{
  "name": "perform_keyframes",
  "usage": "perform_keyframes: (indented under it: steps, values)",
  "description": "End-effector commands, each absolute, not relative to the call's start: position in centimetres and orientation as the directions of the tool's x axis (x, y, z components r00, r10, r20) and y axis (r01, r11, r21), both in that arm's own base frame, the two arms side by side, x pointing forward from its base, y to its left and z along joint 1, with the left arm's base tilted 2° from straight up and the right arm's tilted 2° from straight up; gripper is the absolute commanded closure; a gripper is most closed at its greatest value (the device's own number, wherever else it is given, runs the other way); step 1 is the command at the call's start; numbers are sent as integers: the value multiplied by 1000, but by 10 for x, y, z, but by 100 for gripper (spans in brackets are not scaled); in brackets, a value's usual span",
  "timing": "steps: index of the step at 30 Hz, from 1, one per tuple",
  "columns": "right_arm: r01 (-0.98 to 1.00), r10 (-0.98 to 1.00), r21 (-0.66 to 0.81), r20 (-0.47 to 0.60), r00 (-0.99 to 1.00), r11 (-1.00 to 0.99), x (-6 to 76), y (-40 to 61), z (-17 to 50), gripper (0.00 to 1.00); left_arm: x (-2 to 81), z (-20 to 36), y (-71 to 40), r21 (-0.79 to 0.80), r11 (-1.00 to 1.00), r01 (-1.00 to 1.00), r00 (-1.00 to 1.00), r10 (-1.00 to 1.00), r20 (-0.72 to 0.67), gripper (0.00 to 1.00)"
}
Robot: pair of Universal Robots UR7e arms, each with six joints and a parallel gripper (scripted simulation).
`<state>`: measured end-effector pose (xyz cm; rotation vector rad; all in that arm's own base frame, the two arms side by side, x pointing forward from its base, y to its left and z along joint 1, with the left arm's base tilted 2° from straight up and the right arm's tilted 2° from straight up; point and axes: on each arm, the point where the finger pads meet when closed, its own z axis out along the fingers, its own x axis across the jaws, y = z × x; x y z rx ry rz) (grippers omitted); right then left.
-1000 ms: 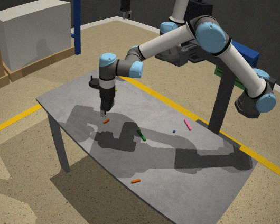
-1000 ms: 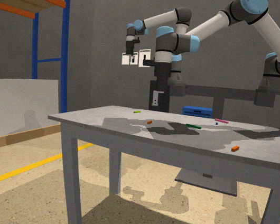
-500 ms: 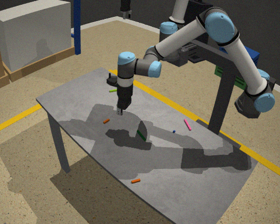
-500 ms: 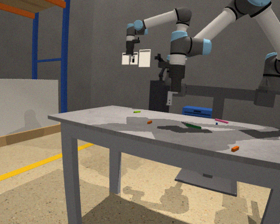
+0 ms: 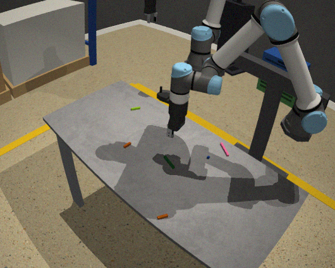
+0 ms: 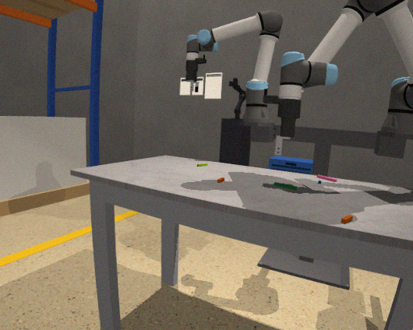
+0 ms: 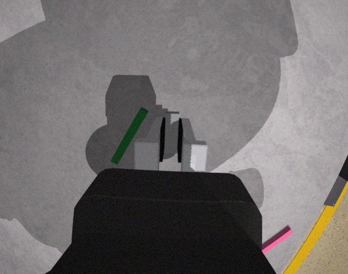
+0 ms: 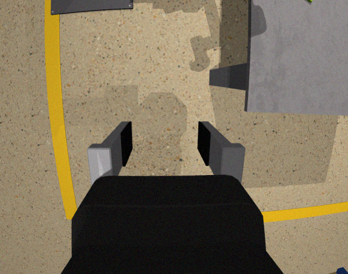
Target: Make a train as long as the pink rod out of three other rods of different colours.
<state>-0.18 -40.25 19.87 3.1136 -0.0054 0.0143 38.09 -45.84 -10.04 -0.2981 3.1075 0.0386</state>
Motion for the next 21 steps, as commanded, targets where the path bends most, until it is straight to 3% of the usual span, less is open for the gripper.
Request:
perform_keyframes:
  steps: [1,21]
  values:
    - [-4,-3,30,10,1000,-1000,-2,-403,199,0,362,-100,-437,22,986,-168,-986,-168,-22,76]
    - [-4,-3,30,10,1000,-1000,-2,-403,199,0,291,-97,-345,25,997,-73,-997,-72,-20,76]
